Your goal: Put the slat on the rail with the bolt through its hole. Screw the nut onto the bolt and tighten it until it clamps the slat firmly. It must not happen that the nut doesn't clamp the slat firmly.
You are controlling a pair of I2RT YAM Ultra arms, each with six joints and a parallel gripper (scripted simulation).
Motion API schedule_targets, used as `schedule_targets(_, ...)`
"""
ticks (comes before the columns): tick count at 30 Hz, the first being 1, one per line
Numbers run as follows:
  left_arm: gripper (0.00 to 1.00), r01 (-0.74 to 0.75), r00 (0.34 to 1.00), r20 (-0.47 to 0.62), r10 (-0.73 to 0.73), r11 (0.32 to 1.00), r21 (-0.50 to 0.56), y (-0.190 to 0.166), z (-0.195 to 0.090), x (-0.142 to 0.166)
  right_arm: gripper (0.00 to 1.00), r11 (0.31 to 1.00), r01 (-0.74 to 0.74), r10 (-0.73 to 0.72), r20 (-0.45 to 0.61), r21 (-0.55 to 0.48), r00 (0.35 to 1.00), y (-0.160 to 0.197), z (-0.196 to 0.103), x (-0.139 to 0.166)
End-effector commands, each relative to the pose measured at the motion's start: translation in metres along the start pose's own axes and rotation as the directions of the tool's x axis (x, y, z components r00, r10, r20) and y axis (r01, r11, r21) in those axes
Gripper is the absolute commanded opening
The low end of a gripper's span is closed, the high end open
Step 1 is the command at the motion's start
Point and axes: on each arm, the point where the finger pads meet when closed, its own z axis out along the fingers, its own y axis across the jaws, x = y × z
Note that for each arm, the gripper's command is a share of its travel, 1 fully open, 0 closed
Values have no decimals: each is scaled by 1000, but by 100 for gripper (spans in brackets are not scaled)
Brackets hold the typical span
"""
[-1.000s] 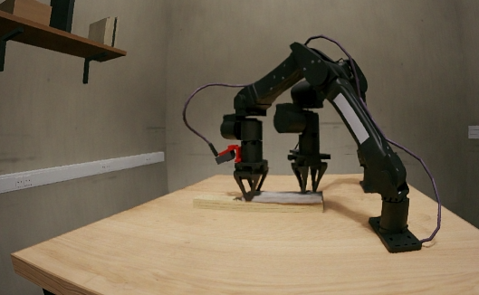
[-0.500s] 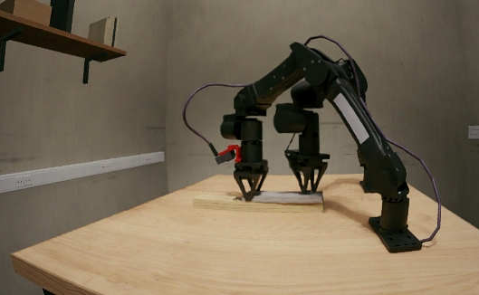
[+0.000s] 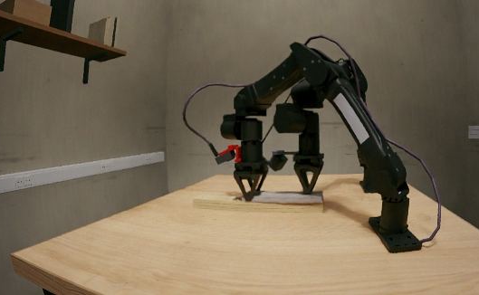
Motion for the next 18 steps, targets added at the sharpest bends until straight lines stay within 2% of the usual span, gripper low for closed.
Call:
schedule_targets(1,72,0,1000,12,0,1000,7,-1,-5,-2,34,961,276,-276,9,-6,961,1,-6,-2)
schedule_targets(8,72,0,1000,12,0,1000,7,-1,-5,-2,34,819,574,-574,10,-2,819,1,-7,-2)
schedule_targets(15,72,0,1000,12,0,1000,7,-1,-5,-2,34,585,811,-811,10,2,585,1,-8,-2)
schedule_targets(17,72,0,1000,12,0,1000,7,-1,-5,-2,34,585,811,-811,10,2,585,1,-8,-2)
schedule_targets(18,72,0,1000,12,0,1000,7,-1,-5,-2,34,485,875,-875,9,3,485,1,-8,-2)
